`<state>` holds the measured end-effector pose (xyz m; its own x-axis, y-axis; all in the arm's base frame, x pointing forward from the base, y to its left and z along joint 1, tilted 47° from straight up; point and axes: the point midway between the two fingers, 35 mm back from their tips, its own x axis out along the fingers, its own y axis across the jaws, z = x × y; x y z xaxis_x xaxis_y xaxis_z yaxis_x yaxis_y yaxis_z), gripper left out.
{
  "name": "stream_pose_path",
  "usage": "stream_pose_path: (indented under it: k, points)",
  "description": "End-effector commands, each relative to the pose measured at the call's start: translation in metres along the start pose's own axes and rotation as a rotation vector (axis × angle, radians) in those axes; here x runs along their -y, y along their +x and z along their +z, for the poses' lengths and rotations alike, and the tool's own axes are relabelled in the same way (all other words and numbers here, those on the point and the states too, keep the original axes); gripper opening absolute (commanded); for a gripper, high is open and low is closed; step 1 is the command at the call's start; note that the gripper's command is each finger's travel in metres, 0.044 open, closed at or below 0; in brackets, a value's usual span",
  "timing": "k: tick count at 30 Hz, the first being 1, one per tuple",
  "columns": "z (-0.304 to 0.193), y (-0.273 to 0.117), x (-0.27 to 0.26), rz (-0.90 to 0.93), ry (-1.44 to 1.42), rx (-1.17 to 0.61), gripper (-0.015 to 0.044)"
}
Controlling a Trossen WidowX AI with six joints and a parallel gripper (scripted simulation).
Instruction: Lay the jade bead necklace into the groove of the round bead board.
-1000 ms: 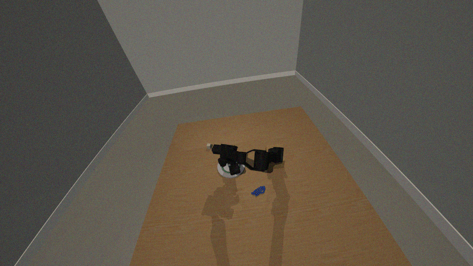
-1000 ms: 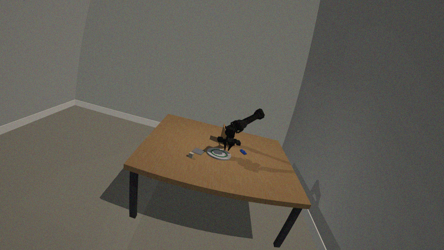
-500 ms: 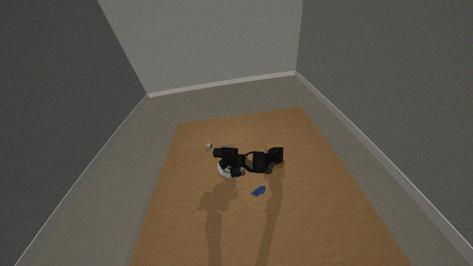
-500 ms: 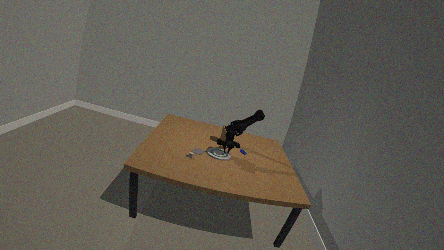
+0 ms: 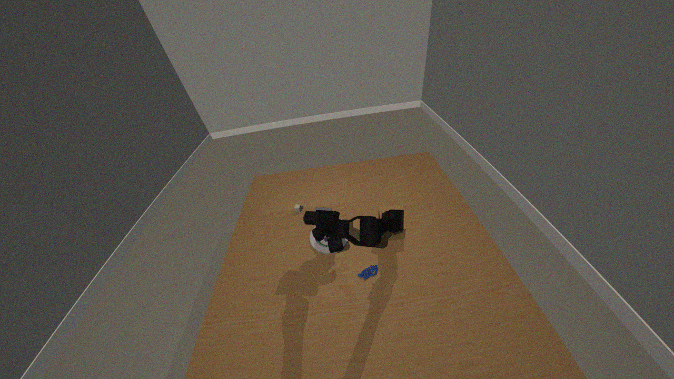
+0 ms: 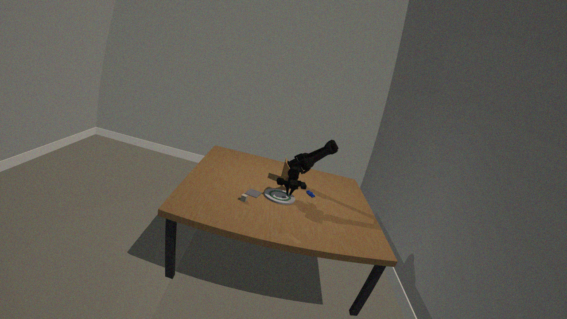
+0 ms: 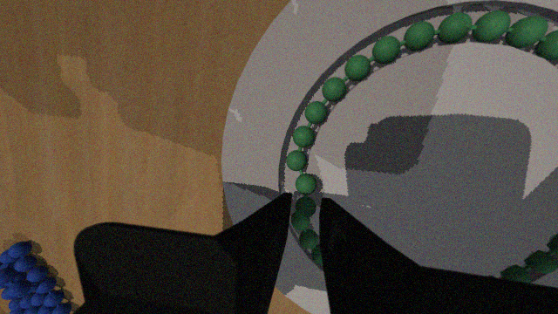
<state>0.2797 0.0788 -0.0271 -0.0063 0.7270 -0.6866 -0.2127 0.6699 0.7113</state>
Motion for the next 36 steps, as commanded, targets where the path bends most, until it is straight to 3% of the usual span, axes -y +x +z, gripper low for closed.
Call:
stream_pose_path:
  k: [1, 36]
  points:
    - [0.0002, -0.0003, -0.0001, 0.000, -0.001, 0.000, 0.0000]
    - [-0.0007, -0.0060, 0.0007, 0.004, 0.008, -0.001, 0.0000]
